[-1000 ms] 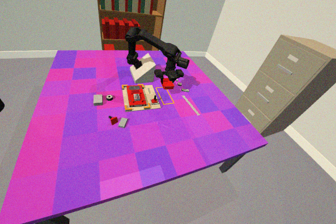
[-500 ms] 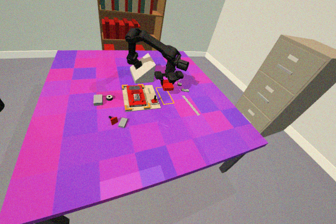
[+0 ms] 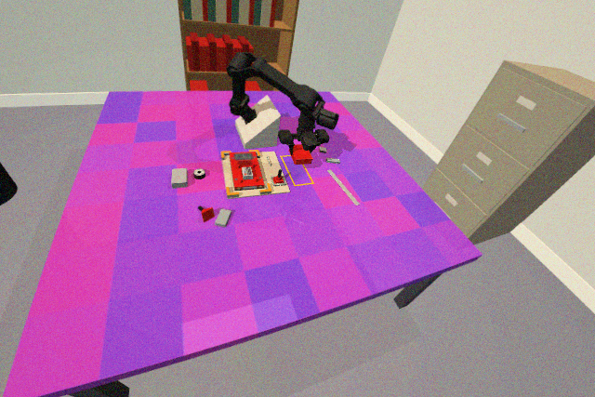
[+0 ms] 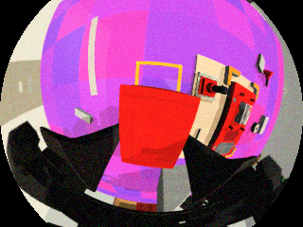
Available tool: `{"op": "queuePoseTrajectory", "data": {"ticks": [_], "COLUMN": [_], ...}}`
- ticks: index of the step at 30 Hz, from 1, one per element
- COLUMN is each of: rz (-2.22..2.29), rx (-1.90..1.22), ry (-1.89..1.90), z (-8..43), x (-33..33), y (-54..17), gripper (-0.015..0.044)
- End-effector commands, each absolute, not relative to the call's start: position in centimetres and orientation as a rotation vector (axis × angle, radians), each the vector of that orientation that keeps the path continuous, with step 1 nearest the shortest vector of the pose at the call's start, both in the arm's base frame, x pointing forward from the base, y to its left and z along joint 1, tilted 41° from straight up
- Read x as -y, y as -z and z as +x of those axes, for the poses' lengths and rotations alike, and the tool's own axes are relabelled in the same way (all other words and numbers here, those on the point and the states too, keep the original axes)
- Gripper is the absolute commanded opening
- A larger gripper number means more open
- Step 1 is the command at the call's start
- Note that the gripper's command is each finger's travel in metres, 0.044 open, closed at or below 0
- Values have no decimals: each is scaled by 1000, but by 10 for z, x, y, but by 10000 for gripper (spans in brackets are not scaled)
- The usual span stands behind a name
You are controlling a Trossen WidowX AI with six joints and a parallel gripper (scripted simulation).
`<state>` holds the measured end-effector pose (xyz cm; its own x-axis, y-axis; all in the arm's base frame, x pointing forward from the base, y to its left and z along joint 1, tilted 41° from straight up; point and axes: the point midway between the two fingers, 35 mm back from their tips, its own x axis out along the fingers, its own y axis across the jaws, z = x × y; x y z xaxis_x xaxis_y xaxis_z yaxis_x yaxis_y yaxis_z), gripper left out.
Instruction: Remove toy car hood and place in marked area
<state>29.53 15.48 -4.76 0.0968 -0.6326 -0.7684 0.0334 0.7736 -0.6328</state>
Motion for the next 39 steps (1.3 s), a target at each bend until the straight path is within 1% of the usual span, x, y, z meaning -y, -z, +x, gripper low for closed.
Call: {"op": "queuePoseTrajectory", "data": {"ticks": [1, 39], "rz": [-539, -540], "rx": [-1401, -1400], "ry": [529, 531], "z": [295, 297], "x": [-151, -129], "y": [52, 76], "gripper": [0, 0]}}
